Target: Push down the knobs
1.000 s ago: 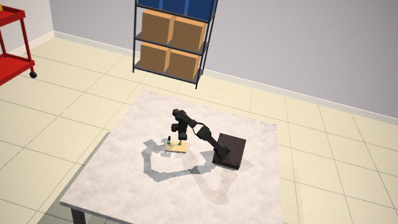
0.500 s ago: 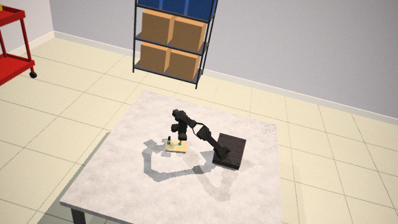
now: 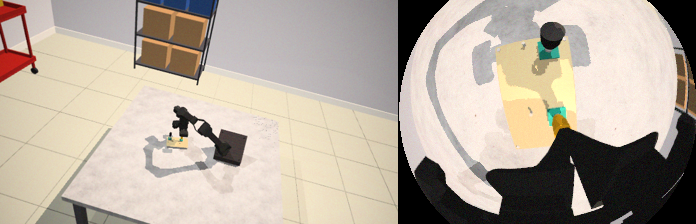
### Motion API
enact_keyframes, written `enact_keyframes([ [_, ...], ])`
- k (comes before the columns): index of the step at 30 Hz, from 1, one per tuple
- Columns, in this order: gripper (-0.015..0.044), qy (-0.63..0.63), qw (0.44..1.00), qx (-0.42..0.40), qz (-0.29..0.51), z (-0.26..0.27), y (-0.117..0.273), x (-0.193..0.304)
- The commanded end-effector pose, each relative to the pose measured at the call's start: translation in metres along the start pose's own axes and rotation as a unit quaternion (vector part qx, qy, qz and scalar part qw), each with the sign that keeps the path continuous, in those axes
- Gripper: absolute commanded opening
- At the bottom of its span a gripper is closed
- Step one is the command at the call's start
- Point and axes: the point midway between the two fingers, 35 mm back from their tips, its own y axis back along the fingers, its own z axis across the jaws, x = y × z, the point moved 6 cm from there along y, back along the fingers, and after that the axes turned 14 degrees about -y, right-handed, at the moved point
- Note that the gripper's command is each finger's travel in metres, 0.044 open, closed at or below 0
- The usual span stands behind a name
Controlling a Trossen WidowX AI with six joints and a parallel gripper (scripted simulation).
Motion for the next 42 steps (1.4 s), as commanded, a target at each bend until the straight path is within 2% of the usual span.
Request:
enact_keyframes([
  [1, 0.0000, -0.003, 1.000, -0.002, 0.001, 0.0003, -0.0001, 0.0009],
  [42, 0.0000, -0.003, 1.000, -0.002, 0.001, 0.0003, -0.0052, 0.0009],
])
